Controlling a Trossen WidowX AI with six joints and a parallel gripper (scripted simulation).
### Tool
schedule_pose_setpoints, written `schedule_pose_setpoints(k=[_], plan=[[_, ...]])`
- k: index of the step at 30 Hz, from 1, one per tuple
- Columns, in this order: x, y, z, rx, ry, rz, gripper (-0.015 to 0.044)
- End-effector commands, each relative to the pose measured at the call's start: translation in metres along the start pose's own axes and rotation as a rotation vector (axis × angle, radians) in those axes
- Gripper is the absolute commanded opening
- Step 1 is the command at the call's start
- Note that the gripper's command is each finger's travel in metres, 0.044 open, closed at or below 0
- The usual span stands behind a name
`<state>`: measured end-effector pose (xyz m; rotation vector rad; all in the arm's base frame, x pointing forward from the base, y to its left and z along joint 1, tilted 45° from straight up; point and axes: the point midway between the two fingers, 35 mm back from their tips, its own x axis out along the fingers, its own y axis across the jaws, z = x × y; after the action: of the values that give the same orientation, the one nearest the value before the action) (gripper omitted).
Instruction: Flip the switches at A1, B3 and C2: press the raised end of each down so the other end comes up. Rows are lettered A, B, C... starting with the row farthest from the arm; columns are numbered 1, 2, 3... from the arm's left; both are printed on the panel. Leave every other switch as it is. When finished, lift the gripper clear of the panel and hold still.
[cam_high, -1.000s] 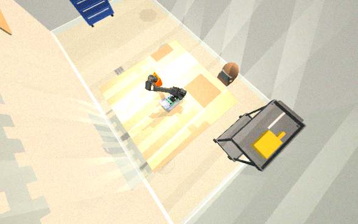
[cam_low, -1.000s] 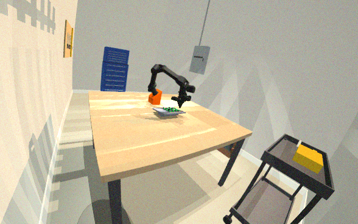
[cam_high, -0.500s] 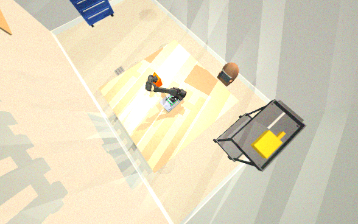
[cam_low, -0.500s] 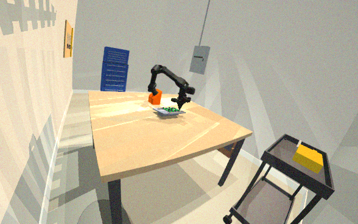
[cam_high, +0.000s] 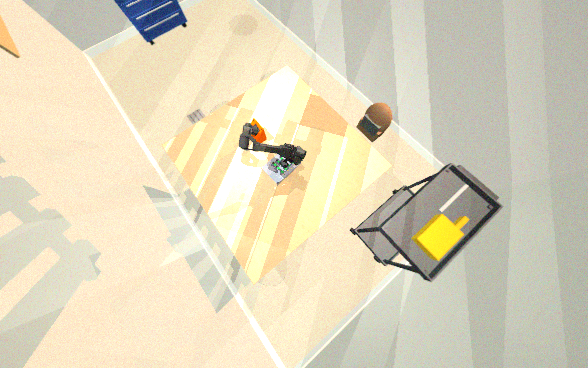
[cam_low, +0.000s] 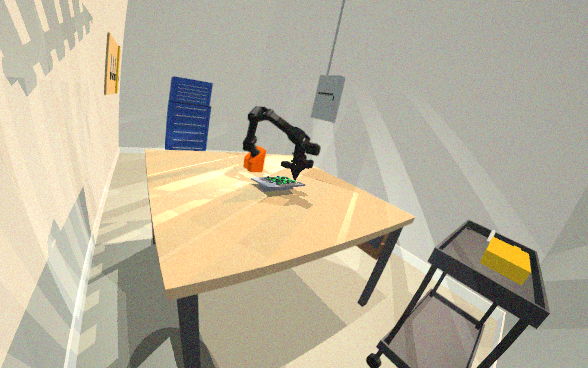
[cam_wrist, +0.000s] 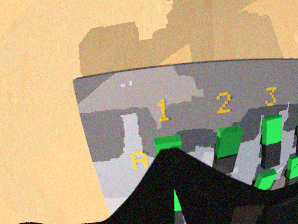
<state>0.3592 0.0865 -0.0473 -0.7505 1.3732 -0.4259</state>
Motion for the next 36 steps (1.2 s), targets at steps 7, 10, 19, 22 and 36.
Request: schedule_pose_setpoints(k=[7,10,19,22,36], plan=[[0.0013,-0.0003,0.0002,-0.004,-0.002,-0.003,0.0000],[0.0017,-0.0003,0.0002,-0.004,-0.002,-0.003,0.0000],[0.0029,-0.0003,0.0003,-0.004,-0.002,-0.004,0.0000],[0.0033,-0.0003,0.0003,-0.004,-0.002,-0.004,0.0000],[0.0052,-0.0004,0.0003,-0.004,-0.002,-0.004,0.0000]])
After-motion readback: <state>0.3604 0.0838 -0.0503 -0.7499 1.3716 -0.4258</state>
